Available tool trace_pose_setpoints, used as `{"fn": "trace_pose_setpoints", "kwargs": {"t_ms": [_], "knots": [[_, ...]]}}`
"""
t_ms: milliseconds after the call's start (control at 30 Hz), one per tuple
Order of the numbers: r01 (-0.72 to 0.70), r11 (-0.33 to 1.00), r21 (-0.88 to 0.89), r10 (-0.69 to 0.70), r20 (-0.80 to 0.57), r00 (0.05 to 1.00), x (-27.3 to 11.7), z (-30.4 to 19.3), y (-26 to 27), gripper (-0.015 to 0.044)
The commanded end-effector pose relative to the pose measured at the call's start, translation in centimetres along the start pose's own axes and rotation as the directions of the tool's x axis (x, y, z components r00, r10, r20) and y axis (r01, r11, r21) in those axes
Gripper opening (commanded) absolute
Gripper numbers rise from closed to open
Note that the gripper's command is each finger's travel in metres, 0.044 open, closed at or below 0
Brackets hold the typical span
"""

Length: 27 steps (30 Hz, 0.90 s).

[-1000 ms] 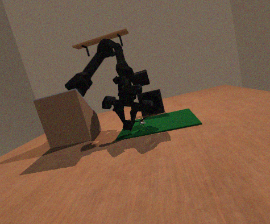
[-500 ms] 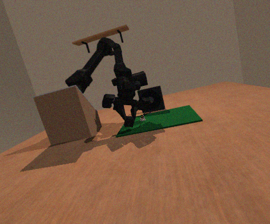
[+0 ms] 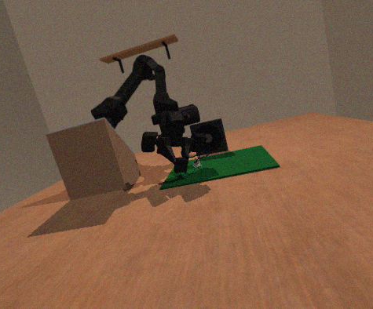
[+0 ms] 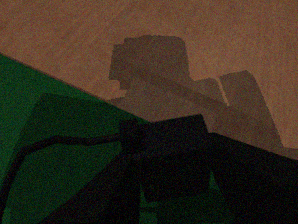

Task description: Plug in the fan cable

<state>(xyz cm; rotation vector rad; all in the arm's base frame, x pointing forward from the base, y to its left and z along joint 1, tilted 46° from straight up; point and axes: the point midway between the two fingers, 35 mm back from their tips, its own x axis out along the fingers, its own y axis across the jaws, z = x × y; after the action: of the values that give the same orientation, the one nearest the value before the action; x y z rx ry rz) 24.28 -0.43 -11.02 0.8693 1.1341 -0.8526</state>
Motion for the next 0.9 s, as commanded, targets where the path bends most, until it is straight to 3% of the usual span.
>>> {"fn": "trace_pose_setpoints", "kwargs": {"t_ms": [0,867], "knots": [[-0.019,1.000,0.018,0.018,0.052,0.998,-0.3,0.1,0.1,0.0000],[-0.222,0.967,0.124,0.173,0.315,0.933,-3.0,0.1,0.9,0.0000]]}}
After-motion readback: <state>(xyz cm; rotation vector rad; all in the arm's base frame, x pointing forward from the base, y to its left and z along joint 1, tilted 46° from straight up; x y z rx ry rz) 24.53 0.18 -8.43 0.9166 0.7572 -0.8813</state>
